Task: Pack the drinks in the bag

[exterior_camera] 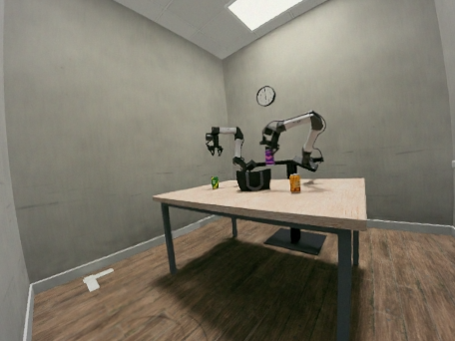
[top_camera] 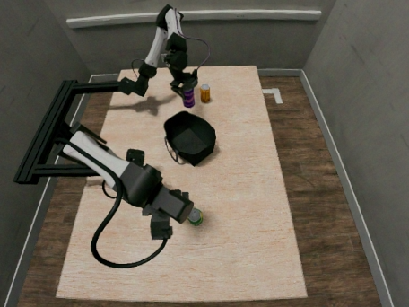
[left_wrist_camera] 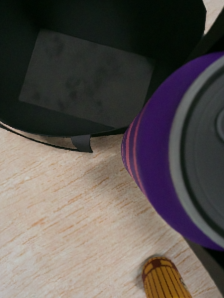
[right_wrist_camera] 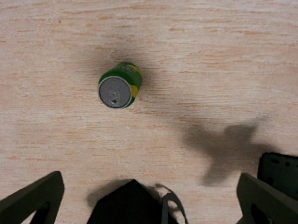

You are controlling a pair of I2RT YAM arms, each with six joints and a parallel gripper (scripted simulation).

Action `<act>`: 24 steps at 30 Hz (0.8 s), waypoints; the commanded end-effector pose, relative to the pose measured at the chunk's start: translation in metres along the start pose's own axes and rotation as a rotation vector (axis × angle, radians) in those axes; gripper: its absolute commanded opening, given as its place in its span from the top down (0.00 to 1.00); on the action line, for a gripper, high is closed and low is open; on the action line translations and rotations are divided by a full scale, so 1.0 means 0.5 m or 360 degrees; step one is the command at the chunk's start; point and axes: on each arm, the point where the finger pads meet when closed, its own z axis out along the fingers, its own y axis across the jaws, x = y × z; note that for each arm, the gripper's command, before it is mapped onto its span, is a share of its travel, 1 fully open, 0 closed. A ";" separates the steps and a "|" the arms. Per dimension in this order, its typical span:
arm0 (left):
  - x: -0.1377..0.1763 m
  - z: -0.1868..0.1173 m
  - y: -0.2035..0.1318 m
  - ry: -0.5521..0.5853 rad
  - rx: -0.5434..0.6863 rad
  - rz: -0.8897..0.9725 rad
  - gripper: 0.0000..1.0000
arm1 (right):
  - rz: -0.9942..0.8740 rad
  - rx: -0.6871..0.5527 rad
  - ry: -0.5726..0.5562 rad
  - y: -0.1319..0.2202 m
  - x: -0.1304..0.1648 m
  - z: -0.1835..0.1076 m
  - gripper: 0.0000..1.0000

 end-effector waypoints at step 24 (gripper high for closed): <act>-0.050 -0.002 -0.015 -0.0093 0.0014 -0.0108 0.30 | 0.0003 -0.0036 -0.0031 0.006 -0.010 -0.019 0.00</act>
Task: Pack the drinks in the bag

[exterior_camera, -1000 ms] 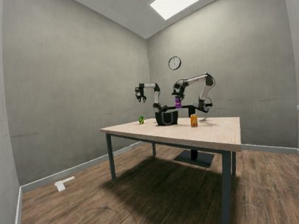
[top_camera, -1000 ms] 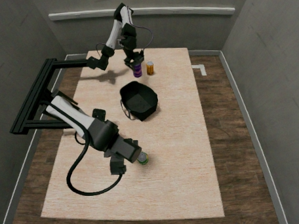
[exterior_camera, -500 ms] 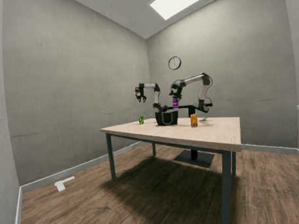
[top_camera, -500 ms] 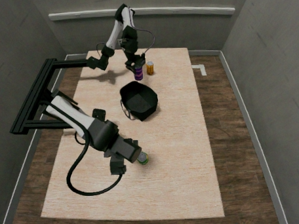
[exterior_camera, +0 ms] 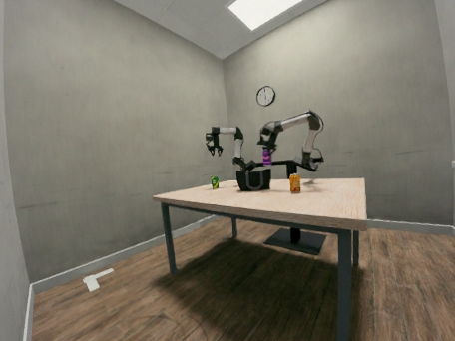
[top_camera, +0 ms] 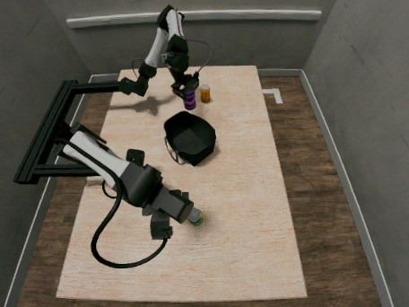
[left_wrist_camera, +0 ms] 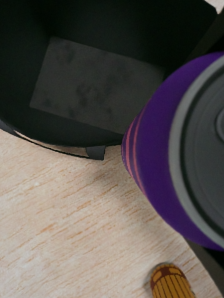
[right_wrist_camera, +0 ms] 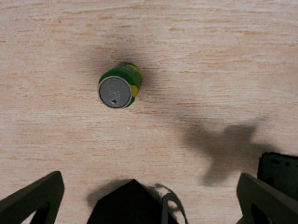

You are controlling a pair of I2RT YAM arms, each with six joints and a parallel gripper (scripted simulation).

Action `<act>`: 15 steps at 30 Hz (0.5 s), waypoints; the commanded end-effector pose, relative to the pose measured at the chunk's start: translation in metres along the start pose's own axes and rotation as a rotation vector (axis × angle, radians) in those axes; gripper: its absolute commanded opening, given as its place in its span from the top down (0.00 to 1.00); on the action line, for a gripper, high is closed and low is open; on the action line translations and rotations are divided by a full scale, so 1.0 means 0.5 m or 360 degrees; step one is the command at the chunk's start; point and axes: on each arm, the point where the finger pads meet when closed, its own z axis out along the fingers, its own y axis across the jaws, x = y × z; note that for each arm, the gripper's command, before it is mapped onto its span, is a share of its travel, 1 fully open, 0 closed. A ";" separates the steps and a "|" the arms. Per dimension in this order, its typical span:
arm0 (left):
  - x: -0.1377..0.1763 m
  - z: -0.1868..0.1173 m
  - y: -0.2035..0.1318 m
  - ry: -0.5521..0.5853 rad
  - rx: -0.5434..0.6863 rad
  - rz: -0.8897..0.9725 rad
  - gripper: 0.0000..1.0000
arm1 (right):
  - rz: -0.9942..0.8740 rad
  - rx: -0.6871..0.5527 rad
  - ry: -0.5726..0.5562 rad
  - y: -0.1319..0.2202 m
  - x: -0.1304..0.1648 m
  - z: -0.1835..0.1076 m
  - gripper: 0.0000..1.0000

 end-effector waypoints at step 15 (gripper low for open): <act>-0.063 0.006 -0.029 -0.0082 0.0017 -0.0086 0.30 | 0.0003 -0.0036 -0.0031 0.006 -0.010 -0.019 0.00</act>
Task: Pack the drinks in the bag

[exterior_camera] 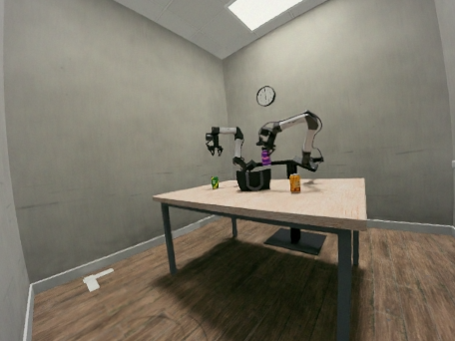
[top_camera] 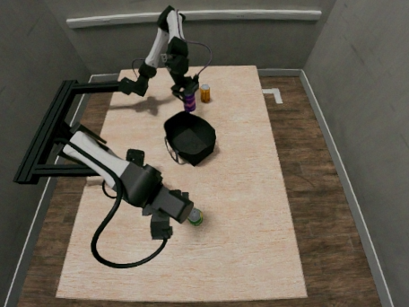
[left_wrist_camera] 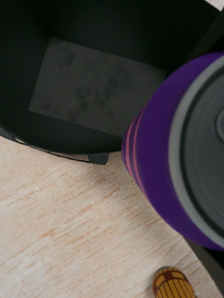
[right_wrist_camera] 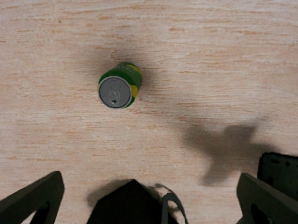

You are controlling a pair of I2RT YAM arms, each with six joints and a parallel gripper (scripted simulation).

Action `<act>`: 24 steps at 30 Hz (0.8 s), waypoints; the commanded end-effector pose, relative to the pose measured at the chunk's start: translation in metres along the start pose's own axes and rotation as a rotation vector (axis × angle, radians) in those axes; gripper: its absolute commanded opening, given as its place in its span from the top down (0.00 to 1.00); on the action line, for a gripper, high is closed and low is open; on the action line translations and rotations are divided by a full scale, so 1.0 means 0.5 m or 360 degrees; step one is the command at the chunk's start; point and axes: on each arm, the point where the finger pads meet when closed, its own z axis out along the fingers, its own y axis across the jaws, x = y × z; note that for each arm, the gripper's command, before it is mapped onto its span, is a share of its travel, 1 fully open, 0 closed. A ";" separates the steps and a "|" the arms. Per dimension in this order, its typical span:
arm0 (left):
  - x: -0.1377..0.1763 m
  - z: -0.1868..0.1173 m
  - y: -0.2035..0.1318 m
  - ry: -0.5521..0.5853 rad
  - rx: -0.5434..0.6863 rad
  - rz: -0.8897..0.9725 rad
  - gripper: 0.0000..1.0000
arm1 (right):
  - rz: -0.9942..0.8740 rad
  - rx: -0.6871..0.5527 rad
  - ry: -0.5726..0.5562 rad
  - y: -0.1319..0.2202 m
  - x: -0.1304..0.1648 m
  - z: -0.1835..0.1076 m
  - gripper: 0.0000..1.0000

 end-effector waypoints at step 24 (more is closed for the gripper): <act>-0.152 0.041 -0.088 -0.0078 0.0001 -0.0094 0.30 | 0.0003 -0.0036 -0.0031 0.006 -0.010 -0.019 0.00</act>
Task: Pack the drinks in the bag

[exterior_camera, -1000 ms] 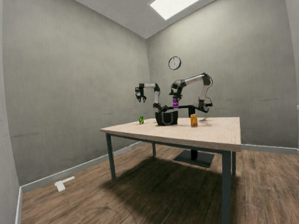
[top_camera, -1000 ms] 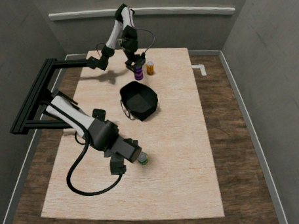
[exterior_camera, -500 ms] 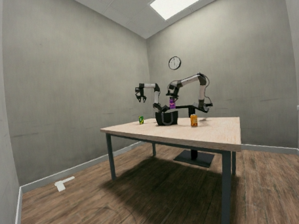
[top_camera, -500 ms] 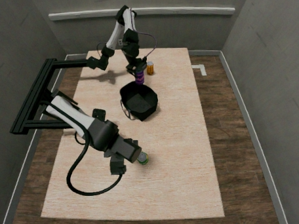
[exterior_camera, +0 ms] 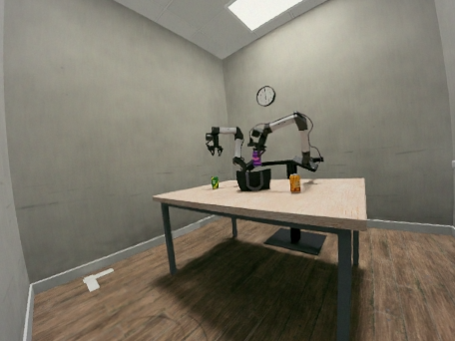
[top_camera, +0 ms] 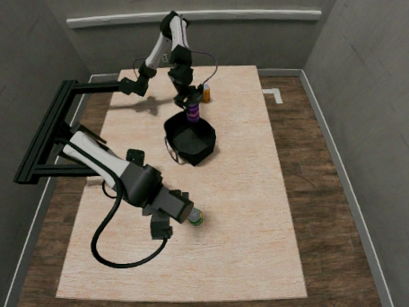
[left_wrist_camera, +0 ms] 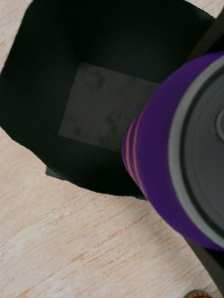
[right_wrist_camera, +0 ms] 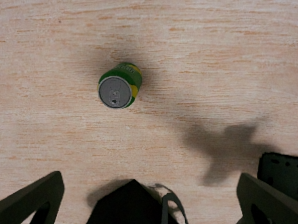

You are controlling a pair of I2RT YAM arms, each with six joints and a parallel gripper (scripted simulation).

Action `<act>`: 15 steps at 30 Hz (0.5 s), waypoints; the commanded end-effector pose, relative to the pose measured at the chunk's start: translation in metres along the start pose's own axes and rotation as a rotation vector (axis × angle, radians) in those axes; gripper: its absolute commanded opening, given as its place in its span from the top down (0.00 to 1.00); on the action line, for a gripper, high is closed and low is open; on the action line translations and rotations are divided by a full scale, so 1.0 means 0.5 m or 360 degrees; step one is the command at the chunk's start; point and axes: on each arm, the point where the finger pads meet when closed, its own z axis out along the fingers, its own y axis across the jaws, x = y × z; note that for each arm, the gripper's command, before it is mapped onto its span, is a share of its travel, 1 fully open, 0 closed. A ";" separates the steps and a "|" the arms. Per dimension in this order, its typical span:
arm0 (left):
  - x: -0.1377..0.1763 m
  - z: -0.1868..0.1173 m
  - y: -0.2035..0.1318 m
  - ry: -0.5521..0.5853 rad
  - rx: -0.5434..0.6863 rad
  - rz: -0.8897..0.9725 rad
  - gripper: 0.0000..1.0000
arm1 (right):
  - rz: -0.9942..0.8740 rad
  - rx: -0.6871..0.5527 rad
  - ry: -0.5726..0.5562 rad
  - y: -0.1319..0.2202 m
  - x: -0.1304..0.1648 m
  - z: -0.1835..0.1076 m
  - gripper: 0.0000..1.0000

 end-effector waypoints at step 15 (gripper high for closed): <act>-0.081 -0.018 0.010 -0.0114 0.0013 -0.0147 0.30 | 0.0003 -0.0036 -0.0031 0.006 -0.010 -0.019 0.00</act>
